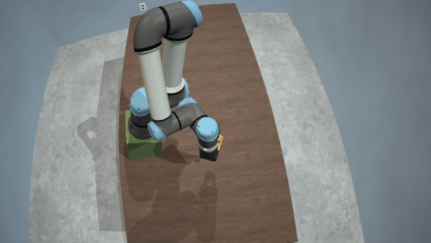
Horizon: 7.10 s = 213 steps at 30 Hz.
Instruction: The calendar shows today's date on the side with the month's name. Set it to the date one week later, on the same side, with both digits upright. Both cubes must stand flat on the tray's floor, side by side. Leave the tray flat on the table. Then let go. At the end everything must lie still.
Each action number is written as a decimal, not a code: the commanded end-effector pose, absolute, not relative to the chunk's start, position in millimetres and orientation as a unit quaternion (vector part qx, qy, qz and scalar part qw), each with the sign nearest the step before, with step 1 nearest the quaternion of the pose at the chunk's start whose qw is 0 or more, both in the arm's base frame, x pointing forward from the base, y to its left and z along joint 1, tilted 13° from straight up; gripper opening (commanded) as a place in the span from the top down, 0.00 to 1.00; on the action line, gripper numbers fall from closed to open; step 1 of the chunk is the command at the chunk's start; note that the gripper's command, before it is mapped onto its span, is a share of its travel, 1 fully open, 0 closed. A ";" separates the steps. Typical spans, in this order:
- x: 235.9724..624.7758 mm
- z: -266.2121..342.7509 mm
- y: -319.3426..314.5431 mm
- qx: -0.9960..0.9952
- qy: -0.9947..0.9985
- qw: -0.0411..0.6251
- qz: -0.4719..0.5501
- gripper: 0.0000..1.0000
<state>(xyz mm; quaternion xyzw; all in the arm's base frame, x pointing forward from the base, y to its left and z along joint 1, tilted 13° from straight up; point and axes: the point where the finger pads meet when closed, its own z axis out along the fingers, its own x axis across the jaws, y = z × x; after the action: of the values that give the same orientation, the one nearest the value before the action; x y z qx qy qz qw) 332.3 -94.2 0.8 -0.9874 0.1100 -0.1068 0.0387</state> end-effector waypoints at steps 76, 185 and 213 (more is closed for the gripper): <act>359.4 -24.6 -2.5 -0.987 0.111 0.039 -0.107 0.40; 368.8 -64.3 -0.2 -0.987 0.111 0.039 -0.107 0.40; 368.9 -65.0 -0.2 -0.987 0.111 0.039 -0.107 0.40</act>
<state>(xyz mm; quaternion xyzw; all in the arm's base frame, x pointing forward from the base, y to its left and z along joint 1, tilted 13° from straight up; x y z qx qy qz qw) 368.6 -0.1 -64.7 -0.9874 0.1106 -0.1064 0.0389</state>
